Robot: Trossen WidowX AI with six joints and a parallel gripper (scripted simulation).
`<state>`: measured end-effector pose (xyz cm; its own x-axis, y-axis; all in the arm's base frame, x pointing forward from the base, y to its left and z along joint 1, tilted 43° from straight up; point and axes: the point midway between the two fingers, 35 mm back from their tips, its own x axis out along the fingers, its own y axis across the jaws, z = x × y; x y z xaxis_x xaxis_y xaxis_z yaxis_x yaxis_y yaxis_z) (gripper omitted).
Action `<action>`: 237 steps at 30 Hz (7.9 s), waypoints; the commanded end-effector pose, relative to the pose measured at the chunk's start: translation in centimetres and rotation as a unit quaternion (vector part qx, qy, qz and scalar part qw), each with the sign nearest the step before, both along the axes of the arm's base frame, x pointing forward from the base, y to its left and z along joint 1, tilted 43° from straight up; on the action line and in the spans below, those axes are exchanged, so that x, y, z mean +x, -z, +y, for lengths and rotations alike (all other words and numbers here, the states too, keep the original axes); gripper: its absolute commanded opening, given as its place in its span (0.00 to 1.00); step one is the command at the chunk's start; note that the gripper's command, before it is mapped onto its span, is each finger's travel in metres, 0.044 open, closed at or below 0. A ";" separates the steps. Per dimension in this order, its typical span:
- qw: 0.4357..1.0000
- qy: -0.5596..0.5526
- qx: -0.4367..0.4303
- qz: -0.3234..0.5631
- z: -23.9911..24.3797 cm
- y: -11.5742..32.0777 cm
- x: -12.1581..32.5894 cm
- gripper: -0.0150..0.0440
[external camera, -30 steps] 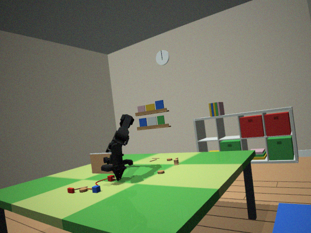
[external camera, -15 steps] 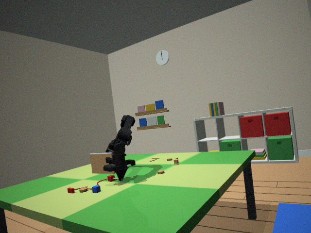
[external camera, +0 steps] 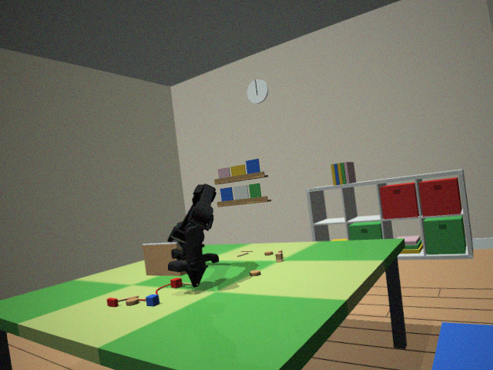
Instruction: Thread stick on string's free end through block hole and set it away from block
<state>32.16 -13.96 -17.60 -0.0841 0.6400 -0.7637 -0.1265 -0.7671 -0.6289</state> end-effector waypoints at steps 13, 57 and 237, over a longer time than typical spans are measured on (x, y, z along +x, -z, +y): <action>1.000 -0.005 -0.002 -0.003 0.1 0.2 1.7 0.25; 1.000 -0.003 0.023 -0.005 0.6 1.1 3.0 0.25; 1.000 0.015 0.012 -0.008 -7.2 -6.5 3.0 1.00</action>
<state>35.18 -21.17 -11.09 -0.0526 0.6611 -0.7485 -0.1381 -0.7471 -0.6502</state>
